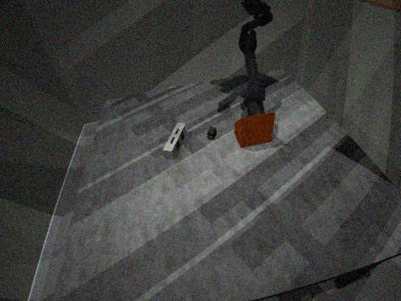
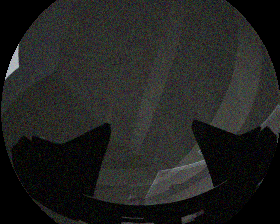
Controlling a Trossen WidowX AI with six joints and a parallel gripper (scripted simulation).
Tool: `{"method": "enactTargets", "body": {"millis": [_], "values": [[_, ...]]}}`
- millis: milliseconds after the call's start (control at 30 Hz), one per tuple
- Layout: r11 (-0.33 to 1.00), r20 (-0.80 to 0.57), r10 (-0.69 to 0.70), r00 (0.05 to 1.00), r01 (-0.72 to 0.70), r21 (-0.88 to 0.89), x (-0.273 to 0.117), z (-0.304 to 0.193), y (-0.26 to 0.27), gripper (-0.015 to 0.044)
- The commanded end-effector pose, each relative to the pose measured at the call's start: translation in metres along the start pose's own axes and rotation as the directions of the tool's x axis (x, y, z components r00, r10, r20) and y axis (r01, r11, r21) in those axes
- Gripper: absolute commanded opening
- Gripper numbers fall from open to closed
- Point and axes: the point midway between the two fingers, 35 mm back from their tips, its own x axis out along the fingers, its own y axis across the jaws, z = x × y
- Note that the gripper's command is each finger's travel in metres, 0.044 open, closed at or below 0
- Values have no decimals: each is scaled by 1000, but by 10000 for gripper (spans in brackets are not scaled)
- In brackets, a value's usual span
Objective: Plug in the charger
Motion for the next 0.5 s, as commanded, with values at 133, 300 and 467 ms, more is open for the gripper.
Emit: {"method": "enactTargets", "body": {"millis": [133,300,467], "values": [[999,57,8,998,-10,48,6,-4,-19,440],[997,90,6,996,-14,79,11,-8,-31,440],[994,117,0,993,-13,107,16,-14,-42,440]]}}
